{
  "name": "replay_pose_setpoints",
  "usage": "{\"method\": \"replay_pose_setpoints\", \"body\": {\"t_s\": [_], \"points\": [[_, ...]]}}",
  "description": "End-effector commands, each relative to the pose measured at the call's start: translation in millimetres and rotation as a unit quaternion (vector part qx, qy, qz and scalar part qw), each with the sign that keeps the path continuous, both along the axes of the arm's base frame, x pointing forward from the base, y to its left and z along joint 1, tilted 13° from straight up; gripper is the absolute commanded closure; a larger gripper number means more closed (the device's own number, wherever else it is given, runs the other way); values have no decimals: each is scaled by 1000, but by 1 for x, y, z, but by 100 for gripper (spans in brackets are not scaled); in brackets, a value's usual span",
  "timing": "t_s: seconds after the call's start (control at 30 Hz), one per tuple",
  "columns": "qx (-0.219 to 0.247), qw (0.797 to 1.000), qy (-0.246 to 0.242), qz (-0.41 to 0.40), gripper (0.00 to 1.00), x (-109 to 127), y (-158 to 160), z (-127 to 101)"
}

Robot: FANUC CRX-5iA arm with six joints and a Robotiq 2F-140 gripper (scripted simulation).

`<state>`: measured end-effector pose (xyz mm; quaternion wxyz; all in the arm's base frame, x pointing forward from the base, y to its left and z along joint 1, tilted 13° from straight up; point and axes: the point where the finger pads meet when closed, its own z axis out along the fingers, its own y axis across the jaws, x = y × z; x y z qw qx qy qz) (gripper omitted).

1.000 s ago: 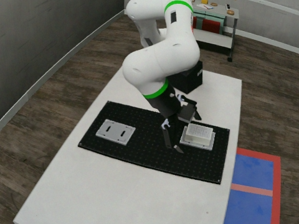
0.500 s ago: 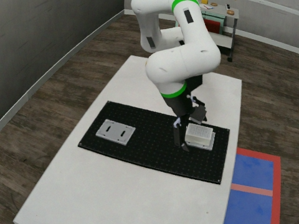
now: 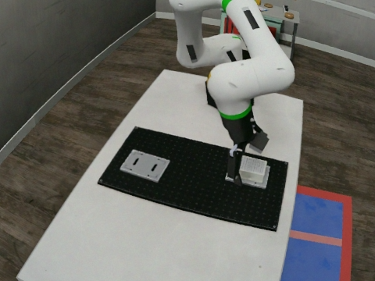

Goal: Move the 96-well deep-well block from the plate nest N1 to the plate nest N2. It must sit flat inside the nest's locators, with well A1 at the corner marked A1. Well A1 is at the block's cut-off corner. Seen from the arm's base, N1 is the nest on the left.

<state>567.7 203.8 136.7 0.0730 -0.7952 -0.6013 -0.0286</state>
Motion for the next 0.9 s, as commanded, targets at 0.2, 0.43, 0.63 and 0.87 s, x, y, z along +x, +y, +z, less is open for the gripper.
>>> {"method": "replay_pose_setpoints", "body": {"t_s": [0.2,0.43,0.63,0.87], "points": [[-44,999,-26,15,0,-25,0,-22],[-62,997,-39,27,0,-46,-1,-39],[-88,993,-63,51,0,-63,-3,-53],[-107,988,-84,75,0,-83,-6,-68]]}}
